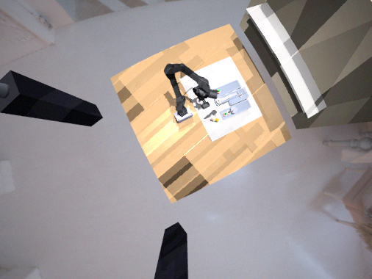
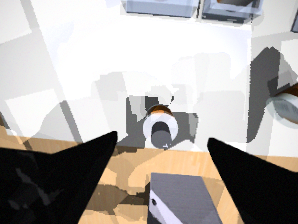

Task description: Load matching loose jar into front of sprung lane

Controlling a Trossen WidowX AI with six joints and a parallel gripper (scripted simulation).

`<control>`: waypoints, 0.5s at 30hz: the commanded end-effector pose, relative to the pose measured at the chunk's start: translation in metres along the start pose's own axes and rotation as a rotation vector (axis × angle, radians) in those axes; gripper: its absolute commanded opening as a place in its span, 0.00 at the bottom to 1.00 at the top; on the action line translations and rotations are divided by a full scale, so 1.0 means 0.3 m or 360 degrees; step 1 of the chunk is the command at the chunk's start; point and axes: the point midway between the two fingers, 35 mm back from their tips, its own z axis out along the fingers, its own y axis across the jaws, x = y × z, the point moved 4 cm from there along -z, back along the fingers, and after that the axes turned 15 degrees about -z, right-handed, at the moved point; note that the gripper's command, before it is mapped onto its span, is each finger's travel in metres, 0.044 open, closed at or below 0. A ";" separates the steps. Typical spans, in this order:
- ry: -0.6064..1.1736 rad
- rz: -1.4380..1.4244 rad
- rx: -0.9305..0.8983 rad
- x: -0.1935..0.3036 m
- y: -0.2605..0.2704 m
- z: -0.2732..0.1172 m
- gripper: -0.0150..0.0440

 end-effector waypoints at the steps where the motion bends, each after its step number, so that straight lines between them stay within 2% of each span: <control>1: 0.0000 0.0011 -0.0008 0.003 0.003 0.026 1.00; 15: -0.0001 0.0012 -0.0006 0.001 0.002 0.096 1.00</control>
